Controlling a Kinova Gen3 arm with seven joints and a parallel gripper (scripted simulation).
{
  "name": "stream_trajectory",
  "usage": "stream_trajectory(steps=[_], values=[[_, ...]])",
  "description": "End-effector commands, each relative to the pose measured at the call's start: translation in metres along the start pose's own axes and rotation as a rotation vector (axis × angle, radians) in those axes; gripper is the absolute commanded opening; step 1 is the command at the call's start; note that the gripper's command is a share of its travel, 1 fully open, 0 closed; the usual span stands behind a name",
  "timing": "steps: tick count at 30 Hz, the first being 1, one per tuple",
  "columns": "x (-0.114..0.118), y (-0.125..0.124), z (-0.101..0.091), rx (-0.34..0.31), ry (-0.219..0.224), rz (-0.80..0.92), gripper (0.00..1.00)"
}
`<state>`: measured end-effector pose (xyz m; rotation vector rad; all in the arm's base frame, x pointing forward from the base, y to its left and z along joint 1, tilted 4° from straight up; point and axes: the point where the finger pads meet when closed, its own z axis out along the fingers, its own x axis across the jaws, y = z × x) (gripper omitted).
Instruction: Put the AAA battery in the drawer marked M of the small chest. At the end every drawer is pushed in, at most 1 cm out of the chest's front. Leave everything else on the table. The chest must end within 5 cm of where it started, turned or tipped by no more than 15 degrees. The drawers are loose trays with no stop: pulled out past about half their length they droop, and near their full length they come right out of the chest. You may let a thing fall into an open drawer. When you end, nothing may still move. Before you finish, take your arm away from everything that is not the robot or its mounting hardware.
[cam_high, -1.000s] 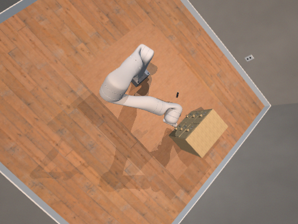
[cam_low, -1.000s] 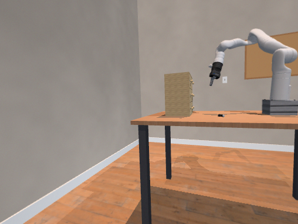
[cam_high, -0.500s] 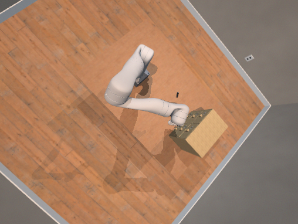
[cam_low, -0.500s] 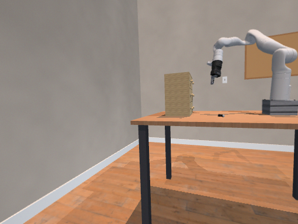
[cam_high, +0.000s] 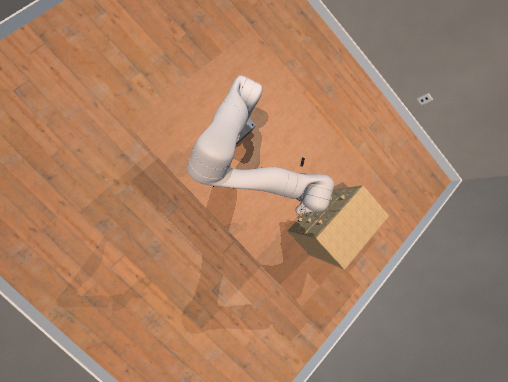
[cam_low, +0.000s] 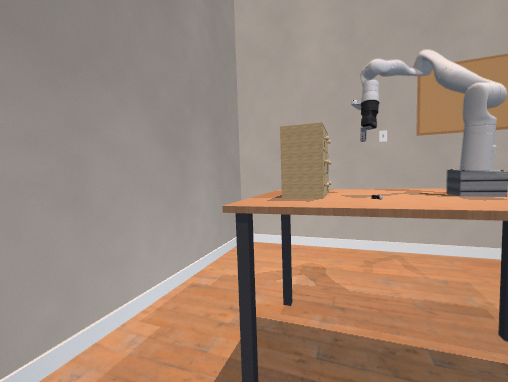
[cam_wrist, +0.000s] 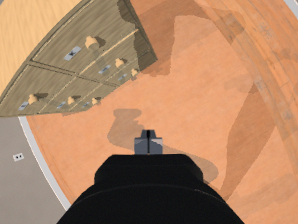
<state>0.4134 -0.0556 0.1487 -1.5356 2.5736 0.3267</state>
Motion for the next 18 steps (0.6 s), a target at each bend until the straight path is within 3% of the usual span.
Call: stream_trajectory(steps=[1,18], values=[[-0.0042,0.0014,-0.0021,0.001,0.018,-0.049,0.00],[-0.0029,0.0070,-0.0107,0.001,0.120,-0.295,0.00]])
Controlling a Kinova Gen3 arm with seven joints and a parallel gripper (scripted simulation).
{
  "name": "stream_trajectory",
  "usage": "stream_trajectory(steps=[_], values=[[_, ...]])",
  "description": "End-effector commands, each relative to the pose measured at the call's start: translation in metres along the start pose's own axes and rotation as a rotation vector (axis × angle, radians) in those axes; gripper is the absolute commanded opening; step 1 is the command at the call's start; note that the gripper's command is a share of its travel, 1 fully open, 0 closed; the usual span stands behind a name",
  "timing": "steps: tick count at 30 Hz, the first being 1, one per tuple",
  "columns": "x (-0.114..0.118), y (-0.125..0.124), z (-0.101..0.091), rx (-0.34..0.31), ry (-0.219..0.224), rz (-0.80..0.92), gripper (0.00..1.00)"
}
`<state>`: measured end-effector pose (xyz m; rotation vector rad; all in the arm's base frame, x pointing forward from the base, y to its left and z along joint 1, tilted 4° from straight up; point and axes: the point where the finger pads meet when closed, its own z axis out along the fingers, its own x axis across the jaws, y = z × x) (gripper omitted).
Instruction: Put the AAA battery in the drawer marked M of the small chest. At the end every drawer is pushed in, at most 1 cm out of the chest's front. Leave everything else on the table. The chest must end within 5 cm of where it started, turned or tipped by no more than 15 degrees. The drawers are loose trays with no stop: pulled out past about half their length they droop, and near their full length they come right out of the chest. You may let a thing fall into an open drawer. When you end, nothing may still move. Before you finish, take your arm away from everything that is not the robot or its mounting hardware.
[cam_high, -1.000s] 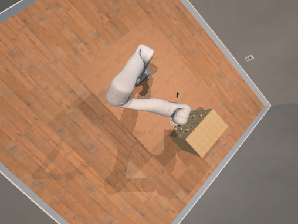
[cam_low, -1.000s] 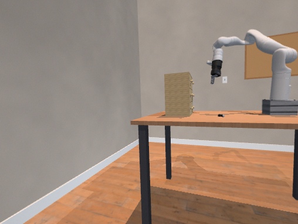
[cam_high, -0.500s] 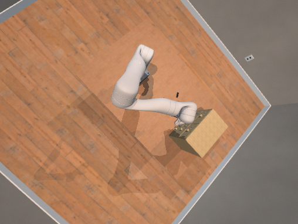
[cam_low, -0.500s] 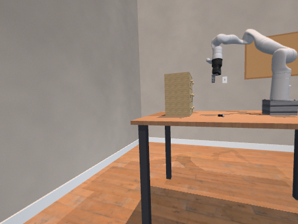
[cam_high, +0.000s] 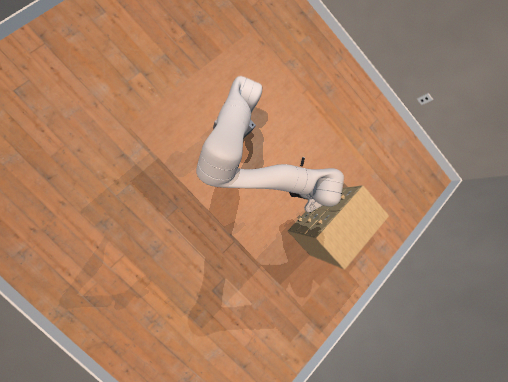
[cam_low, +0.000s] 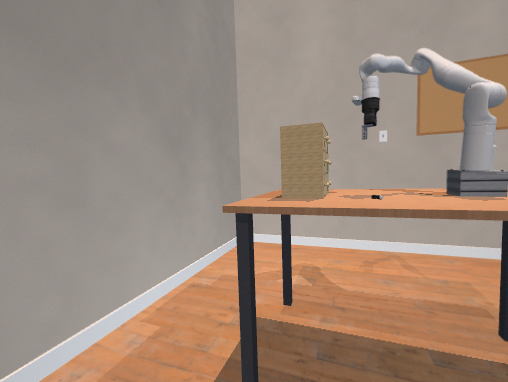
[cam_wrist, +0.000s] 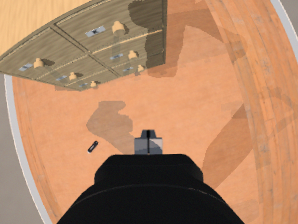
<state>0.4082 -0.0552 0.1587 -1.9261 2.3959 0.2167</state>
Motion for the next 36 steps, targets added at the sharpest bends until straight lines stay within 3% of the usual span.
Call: stream_trajectory(steps=[1,20,36], values=[[-0.0028,0.0005,-0.0019,0.002,0.014,-0.035,0.00],[-0.0024,0.0044,-0.0076,0.002,0.082,-0.199,0.00],[-0.0022,0.0058,-0.0096,0.002,0.106,-0.256,0.00]])
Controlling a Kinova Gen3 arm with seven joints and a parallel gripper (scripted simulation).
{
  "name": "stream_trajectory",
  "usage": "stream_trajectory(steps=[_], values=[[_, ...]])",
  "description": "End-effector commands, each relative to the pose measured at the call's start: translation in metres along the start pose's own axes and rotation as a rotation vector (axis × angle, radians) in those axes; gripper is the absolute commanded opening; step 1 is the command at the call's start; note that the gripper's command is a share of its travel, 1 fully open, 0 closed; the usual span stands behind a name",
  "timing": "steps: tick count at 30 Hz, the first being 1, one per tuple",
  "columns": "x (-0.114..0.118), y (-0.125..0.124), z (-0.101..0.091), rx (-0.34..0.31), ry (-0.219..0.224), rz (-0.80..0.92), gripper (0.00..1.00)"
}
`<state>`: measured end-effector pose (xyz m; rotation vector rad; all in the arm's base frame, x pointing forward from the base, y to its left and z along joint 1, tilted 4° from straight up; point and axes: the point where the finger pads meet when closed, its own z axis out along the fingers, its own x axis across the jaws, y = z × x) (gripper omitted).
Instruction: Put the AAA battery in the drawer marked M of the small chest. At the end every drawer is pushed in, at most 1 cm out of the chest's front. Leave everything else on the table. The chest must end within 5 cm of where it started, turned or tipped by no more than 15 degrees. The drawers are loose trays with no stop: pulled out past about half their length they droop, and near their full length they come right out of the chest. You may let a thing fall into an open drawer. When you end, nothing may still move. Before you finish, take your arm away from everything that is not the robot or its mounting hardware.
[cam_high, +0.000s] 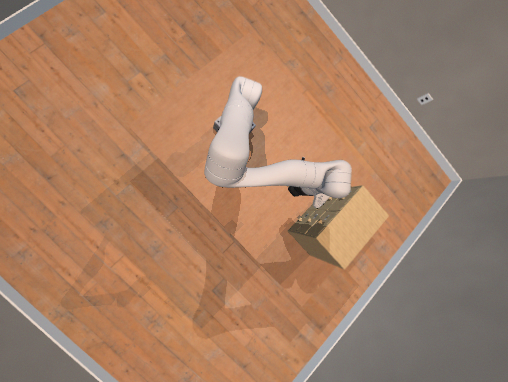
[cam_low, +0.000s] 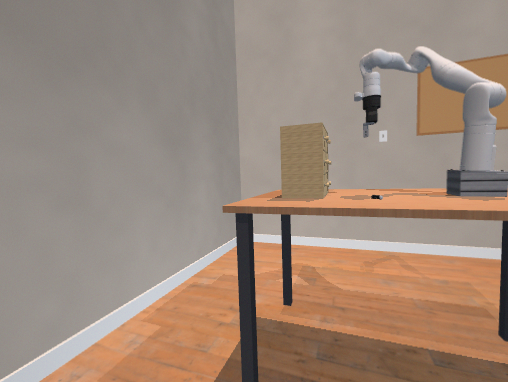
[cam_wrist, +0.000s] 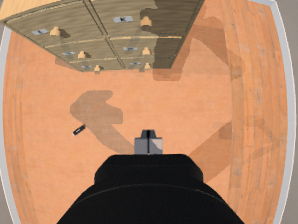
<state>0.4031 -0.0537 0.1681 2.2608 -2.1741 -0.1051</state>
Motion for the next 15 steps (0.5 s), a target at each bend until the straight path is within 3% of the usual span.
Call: stream_trajectory(steps=[1,15], values=[[-0.0005,-0.0002,-0.0009,0.001,0.003,-0.006,0.00],[-0.0005,0.0000,-0.0012,0.001,0.007,-0.015,0.00]])
